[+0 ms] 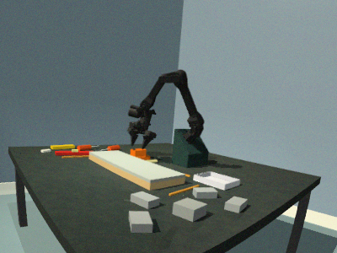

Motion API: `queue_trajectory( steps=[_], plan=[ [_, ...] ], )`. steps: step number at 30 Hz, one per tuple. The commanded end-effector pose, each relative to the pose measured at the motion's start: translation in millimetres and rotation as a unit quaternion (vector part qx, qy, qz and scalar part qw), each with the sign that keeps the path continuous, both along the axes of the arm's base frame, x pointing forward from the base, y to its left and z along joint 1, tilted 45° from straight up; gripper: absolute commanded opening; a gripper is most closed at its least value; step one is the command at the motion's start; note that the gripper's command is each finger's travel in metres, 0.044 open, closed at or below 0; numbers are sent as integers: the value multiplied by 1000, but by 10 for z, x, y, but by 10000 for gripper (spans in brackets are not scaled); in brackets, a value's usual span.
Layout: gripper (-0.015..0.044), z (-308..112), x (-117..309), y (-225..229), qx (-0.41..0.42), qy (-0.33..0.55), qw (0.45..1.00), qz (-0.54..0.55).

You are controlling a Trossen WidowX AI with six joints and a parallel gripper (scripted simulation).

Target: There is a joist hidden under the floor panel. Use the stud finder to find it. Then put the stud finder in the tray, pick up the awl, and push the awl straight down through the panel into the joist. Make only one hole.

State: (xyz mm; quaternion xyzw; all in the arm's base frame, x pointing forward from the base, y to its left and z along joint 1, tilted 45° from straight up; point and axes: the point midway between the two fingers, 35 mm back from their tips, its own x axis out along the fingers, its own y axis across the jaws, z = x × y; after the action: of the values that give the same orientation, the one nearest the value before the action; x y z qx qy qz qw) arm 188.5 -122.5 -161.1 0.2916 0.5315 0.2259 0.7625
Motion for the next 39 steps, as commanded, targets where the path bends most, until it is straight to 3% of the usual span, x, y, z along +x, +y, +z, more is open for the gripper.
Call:
queue_trajectory(
  steps=[1,24,28,39],
  plan=[
    [440,-50,2,71,5,2,1000,0],
    [440,-292,17,325,6,1,1000,0],
    [335,-292,17,325,6,1,1000,0],
    [262,-292,17,325,6,1,1000,0]
  ],
)
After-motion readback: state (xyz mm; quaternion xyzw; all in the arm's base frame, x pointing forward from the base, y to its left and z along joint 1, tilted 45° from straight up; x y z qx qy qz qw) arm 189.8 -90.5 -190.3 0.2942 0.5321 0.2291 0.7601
